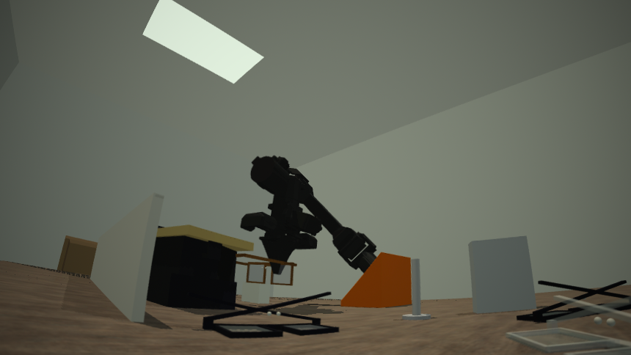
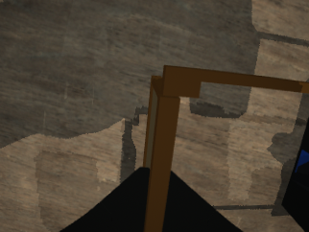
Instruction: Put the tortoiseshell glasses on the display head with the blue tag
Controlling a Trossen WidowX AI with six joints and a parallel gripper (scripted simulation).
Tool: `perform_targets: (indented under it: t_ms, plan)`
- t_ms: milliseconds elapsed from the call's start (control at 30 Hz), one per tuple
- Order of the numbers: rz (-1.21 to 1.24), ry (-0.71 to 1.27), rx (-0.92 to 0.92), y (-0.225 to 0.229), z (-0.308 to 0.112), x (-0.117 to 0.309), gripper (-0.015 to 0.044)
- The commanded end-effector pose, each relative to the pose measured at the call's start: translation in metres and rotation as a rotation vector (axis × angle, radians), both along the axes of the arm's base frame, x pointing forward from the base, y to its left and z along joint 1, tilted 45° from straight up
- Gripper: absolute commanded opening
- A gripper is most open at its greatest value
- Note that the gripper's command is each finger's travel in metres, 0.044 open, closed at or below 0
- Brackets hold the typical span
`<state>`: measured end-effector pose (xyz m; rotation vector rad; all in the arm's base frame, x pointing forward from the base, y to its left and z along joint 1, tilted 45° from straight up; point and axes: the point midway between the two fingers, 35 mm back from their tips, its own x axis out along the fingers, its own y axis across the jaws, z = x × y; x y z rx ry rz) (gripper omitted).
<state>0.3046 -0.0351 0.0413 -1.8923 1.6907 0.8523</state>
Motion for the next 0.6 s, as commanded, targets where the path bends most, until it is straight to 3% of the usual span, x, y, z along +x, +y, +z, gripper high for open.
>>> perform_targets:
  t_ms: [0,567]
  plan:
    - [0.002,0.007,-0.005,0.000,-0.002,0.008,0.0000]
    - [0.002,0.005,-0.005,0.003,-0.004,0.032,0.0000]
